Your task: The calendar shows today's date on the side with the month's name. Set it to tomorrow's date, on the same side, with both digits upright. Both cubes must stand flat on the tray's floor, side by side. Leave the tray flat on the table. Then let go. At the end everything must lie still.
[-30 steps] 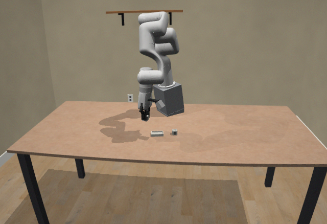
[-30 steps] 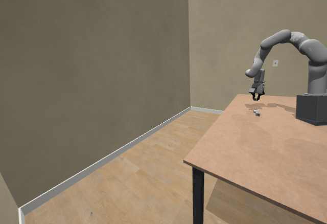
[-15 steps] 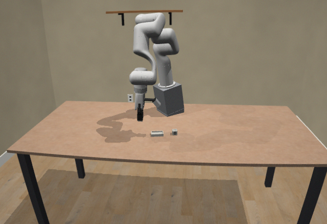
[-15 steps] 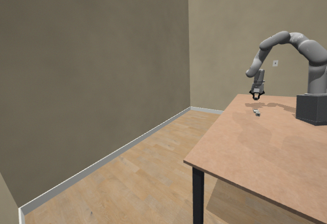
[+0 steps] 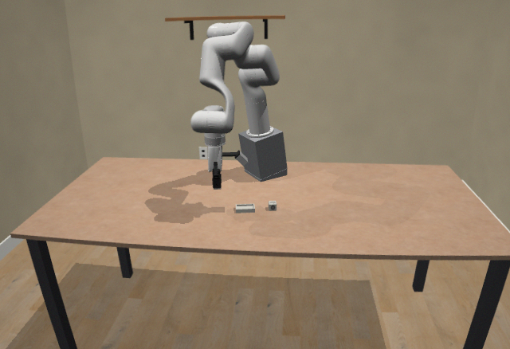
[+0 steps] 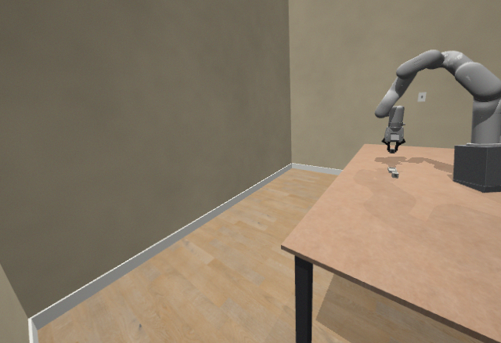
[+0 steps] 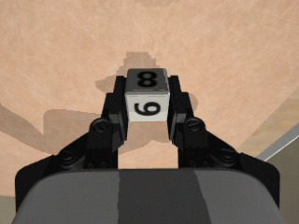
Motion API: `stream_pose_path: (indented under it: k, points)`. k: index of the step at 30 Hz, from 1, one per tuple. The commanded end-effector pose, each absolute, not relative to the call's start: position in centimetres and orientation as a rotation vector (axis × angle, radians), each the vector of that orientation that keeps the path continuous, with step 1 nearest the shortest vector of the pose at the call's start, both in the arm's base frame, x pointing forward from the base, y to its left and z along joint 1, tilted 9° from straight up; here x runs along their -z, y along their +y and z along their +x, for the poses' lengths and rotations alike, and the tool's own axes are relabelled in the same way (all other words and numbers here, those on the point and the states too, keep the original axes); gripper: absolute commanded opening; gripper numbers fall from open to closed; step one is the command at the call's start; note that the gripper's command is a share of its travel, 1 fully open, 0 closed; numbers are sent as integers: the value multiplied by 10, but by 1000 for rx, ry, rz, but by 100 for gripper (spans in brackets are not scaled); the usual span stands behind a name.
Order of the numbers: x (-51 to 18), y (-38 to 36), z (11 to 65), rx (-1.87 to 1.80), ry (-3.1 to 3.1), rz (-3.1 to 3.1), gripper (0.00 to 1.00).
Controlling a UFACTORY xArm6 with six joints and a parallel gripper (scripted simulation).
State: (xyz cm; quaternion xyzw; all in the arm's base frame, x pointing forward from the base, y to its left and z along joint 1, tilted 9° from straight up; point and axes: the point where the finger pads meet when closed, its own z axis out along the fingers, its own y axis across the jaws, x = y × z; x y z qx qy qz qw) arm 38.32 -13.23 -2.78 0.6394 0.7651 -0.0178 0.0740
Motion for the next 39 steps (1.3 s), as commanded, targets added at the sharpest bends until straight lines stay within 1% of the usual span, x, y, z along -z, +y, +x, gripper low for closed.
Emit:
stream_pose_path:
  k: [1, 8, 17, 30, 39]
  points:
    - [27, -133, 384, 49, 2298, 1918, 27]
    - [30, -133, 385, 49, 2298, 1918, 27]
    - [52, -136, 387, 49, 2298, 1918, 27]
    - [109, -143, 392, 49, 2298, 1918, 27]
    - [121, -144, 393, 49, 2298, 1918, 27]
